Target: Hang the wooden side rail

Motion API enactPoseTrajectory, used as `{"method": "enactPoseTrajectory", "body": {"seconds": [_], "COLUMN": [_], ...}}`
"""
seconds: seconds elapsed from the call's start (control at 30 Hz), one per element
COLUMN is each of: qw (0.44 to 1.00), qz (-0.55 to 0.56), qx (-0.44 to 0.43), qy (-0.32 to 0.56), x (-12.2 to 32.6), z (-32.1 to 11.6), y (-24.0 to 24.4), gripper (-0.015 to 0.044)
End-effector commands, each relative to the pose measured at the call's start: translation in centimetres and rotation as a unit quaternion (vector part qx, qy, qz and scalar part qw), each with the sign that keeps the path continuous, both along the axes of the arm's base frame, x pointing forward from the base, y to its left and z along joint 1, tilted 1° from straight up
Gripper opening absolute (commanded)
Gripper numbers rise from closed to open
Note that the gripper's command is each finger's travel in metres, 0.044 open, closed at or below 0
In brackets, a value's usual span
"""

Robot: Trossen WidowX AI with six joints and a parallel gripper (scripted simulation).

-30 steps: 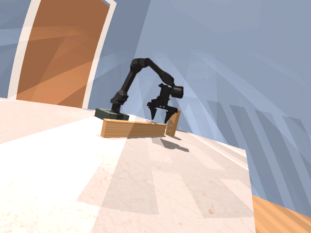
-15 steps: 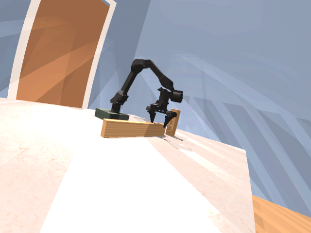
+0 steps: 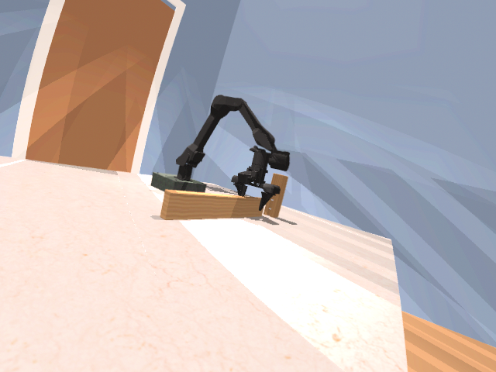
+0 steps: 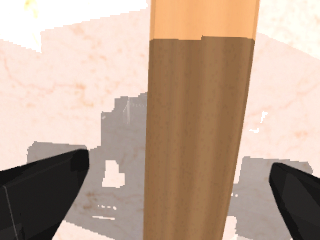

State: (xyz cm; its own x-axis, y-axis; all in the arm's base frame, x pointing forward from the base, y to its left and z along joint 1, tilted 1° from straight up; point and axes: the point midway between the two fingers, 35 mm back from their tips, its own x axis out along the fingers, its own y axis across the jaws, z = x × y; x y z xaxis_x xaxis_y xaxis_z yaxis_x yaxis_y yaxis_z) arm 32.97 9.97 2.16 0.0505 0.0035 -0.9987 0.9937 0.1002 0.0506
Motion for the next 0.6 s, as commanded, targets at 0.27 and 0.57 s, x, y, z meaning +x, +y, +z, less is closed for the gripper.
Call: {"method": "enactPoseTrajectory", "body": {"seconds": [0.27, 0.57], "qw": [1.000, 1.000], "qz": [-0.001, -0.001], "qx": [-0.003, -0.003], "qy": [0.003, 0.003], "x": [-0.16, -0.16], "z": [-1.52, -1.52], "y": [-0.13, -0.13], "gripper": [0.0414, 0.0178]}}
